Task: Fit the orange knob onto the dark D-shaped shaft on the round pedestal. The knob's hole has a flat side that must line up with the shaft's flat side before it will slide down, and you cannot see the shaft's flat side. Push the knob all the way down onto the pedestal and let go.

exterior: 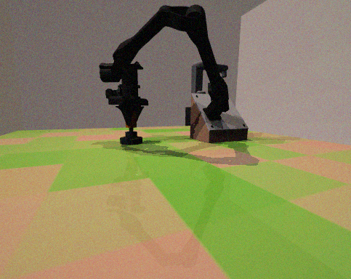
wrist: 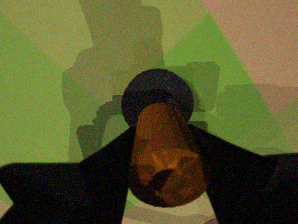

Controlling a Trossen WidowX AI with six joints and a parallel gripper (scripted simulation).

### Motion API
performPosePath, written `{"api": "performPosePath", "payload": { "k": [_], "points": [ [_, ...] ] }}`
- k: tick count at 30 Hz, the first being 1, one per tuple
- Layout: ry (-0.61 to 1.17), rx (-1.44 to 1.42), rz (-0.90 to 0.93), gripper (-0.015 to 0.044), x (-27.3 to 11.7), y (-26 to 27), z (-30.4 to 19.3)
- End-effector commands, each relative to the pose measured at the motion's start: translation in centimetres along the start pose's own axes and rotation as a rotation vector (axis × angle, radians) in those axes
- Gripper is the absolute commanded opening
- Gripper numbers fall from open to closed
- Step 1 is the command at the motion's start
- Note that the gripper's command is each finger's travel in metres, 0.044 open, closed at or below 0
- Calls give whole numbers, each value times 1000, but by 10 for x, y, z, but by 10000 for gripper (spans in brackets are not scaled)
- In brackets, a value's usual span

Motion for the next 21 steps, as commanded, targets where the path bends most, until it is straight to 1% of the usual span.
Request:
{"api": "performPosePath", "payload": {
  "k": [1, 11, 17, 21],
  "points": [
    [-4, 5, 4, 0, 0, -1, 1],
    [-5, 14, 4, 0, -5, -3, 1],
    [-4, 204, 4, 0, -5, -4, 1],
    [-4, 215, 4, 0, -3, -4, 0]
  ]
}}
Point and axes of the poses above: the point midway between the two fingers, 35 mm back from their tips, its own x axis out along the fingers, its own y axis across the jaws, z = x × y, the point moved 8 cm from there along -x, back along the fingers, and after that the axes turned 1 degree about -x, right-handed, at the moved point
